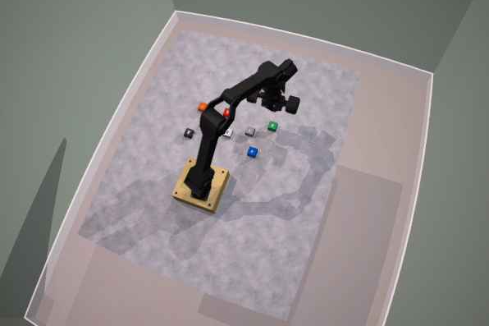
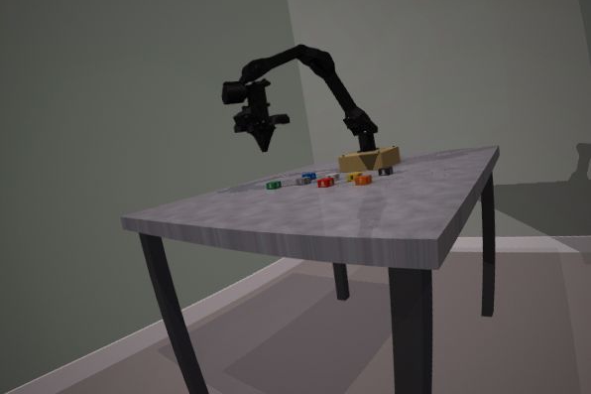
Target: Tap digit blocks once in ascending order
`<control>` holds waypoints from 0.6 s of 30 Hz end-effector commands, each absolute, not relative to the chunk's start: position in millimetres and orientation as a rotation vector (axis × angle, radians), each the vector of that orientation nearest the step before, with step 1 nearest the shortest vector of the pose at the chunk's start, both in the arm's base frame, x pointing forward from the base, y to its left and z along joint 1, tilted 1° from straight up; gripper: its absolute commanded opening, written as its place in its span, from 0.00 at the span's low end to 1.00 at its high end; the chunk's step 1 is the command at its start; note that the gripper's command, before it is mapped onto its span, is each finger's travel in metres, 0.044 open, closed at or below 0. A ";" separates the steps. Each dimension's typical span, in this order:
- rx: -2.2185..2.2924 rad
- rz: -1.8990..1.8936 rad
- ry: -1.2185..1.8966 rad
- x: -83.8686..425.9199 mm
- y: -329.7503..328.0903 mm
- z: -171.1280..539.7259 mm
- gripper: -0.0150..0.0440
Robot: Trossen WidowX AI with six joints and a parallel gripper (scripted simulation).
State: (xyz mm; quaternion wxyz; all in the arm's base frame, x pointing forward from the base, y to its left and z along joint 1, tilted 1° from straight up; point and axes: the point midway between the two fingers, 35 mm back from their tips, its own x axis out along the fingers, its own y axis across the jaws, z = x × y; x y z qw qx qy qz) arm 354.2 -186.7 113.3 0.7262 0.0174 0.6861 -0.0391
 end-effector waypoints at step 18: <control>0.043 -0.076 1.526 216.5 -137.6 114.9 0.29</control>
